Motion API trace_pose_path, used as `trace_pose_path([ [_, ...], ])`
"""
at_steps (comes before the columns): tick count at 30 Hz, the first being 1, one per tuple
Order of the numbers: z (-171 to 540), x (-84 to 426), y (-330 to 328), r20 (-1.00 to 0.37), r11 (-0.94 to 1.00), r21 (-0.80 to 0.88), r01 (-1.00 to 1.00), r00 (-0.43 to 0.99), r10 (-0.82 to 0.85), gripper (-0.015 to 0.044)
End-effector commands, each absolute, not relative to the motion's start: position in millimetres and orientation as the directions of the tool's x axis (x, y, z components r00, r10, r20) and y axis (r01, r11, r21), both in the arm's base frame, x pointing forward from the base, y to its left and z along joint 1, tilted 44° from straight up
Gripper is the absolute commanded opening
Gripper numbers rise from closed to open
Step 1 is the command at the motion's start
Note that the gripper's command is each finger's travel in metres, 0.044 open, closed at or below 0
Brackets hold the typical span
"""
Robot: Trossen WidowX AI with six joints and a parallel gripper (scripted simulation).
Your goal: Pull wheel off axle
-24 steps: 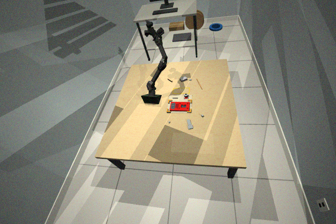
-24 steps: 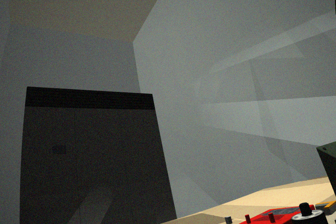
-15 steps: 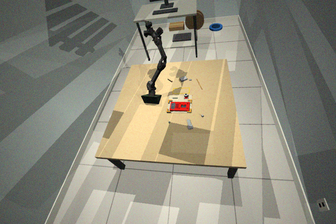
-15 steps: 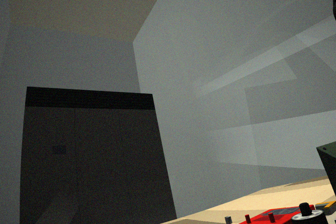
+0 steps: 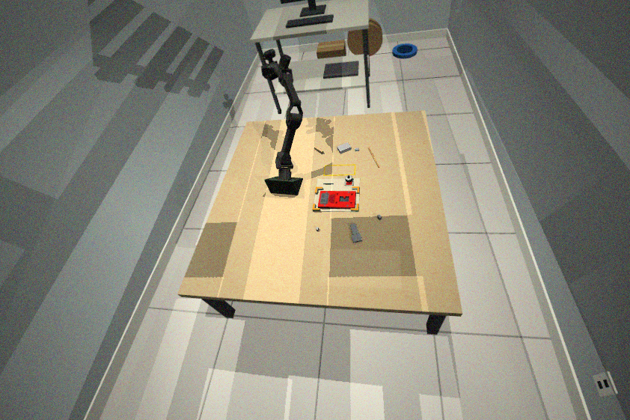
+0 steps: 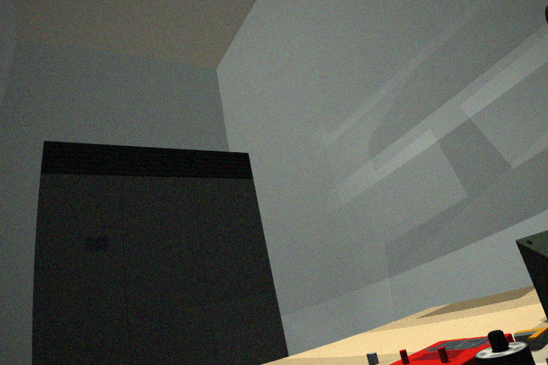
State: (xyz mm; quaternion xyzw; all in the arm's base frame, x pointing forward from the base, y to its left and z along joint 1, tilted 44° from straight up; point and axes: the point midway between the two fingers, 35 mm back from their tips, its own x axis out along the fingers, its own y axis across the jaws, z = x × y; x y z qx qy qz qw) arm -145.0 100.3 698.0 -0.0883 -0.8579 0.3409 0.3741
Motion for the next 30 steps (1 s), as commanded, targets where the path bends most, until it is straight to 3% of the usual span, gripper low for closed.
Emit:
trace_pose_path([
  [1, 680, -153, 138, 0.506, 0.652, -0.754, -0.073, -0.697, 0.508, 0.0300],
  [17, 608, -116, 266, 0.230, 0.194, -0.973, -0.123, -0.521, 0.822, 0.0300],
  [30, 529, -25, 350, -0.045, -0.173, -0.875, -0.452, -0.281, 0.959, 0.0300],
])
